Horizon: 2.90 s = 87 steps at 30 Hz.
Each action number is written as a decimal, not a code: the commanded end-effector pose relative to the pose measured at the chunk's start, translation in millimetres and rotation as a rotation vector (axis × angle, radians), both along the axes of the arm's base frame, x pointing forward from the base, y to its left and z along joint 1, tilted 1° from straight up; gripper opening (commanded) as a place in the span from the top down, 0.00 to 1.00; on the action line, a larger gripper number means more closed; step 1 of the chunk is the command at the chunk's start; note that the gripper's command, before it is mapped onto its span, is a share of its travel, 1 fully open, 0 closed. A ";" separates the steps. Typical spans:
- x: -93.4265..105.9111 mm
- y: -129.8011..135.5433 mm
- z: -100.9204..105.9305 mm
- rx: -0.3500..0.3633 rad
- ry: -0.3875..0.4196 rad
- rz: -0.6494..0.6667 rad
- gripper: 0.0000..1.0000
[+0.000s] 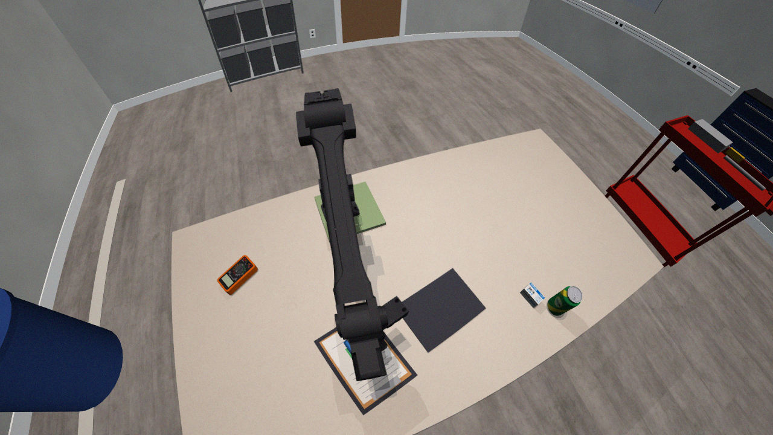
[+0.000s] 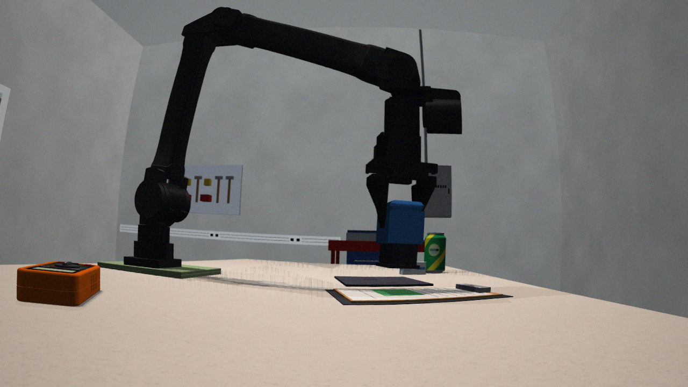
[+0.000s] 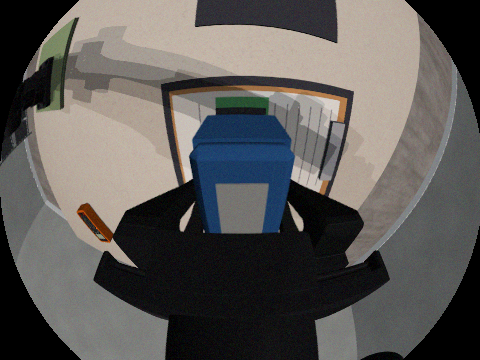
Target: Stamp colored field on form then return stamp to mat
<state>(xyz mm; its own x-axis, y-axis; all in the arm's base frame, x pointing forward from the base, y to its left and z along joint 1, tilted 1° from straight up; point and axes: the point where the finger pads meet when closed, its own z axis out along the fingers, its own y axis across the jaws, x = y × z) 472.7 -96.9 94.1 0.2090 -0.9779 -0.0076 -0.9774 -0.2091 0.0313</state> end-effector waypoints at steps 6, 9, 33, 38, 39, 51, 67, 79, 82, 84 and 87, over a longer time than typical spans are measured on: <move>28.7 -6.8 33.9 -0.015 -0.085 0.013 0.67; 31.8 -7.5 28.5 -0.016 -0.089 0.013 0.67; 19.6 -7.7 -18.2 -0.011 -0.064 0.009 0.67; 15.4 -6.9 -21.2 -0.008 -0.048 0.009 0.67; 15.4 -6.8 -21.2 -0.008 -0.048 0.009 0.67; 3.4 -5.4 -26.3 -0.010 -0.059 0.008 0.67; -0.1 -3.2 -52.4 -0.002 -0.020 0.011 0.67; -0.6 -3.2 -70.6 -0.002 -0.019 0.008 0.67; -0.6 -3.1 -70.6 -0.002 -0.019 0.008 0.67; -0.6 -3.1 -70.6 -0.002 -0.019 0.008 0.67; -0.6 -3.1 -70.6 -0.002 -0.019 0.008 0.67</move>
<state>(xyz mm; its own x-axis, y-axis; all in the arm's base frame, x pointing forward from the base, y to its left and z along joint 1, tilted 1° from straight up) 472.7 -98.2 45.2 0.2113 -0.9774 0.0069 -0.9774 -0.2114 -0.0035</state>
